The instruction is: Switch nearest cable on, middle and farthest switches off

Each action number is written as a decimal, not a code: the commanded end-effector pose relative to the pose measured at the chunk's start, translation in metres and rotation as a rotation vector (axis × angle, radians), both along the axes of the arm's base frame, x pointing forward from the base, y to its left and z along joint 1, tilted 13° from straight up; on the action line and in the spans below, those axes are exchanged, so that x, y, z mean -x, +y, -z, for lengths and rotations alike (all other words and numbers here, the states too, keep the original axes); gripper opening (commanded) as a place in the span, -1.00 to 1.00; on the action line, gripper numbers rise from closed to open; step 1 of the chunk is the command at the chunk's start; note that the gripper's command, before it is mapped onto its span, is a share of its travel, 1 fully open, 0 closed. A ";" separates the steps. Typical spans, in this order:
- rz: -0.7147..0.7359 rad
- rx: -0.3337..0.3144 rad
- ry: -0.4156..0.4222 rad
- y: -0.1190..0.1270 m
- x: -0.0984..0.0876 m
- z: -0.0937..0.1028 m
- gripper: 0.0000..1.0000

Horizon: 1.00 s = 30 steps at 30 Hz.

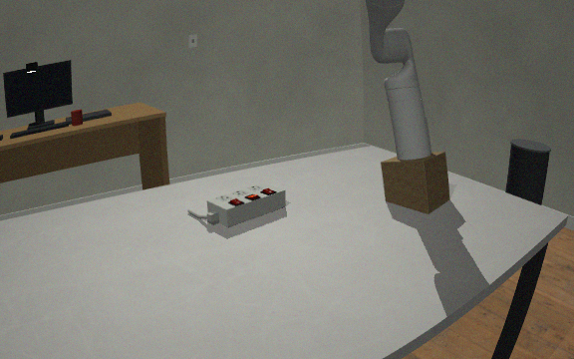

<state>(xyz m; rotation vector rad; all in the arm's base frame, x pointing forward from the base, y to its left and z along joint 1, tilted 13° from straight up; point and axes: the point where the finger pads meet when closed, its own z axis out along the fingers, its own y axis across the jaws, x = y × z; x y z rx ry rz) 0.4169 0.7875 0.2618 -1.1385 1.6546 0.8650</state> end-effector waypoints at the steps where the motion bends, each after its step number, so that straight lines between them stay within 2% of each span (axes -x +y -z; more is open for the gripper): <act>1: 0.002 -0.006 -0.006 -0.001 -0.002 -0.008 1.00; 4: 0.002 -0.006 -0.006 -0.001 -0.002 -0.008 1.00; 5: 0.018 0.028 0.006 -0.018 -0.016 -0.002 1.00; 13: 0.018 0.028 0.006 -0.018 -0.016 -0.002 1.00; 14: 0.035 0.062 0.020 -0.035 -0.030 0.005 1.00; 22: 0.035 0.062 0.020 -0.035 -0.030 0.005 1.00; 23: 0.053 0.096 0.035 -0.054 -0.044 0.011 1.00; 30: 0.053 0.096 0.035 -0.054 -0.044 0.011 1.00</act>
